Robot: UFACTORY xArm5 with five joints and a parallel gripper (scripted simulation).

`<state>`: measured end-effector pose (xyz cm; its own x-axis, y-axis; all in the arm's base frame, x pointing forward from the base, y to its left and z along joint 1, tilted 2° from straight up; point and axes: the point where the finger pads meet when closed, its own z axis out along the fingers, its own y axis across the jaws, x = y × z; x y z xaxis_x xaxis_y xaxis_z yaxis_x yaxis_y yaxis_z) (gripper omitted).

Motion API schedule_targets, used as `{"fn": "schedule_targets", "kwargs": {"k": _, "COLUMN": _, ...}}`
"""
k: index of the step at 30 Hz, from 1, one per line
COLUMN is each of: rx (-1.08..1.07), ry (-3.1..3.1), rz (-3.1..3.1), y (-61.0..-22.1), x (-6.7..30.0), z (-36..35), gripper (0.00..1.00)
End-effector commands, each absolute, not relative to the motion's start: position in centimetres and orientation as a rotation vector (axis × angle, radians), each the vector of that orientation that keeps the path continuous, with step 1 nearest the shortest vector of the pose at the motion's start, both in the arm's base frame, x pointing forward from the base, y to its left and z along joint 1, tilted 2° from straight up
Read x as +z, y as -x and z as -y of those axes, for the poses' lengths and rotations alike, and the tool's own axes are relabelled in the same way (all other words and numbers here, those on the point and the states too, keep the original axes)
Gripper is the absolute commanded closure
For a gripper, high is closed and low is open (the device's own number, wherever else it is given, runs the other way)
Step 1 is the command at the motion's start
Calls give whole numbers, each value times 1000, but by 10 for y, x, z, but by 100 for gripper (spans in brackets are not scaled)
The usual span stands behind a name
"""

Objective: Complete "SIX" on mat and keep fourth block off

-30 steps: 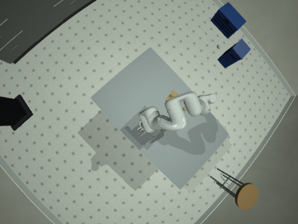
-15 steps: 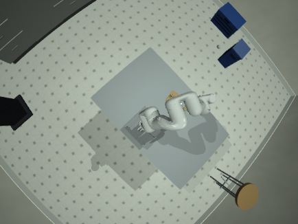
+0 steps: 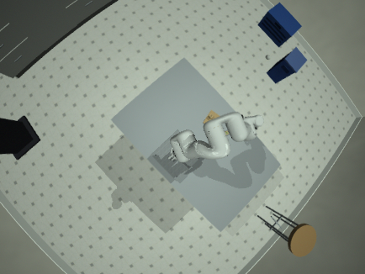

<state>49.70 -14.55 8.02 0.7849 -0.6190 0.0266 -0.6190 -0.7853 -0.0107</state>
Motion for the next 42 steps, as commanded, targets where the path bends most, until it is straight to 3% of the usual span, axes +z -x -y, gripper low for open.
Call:
{"fn": "schedule_targets", "kwargs": {"k": 1, "rx": -52, "ry": 2916, "rz": -1159, "y": -498, "x": 79, "z": 146, "gripper": 0}}
{"fn": "schedule_targets", "kwargs": {"k": 42, "rx": -42, "ry": 2010, "rz": -2390, "y": -499, "x": 50, "z": 146, "gripper": 0}}
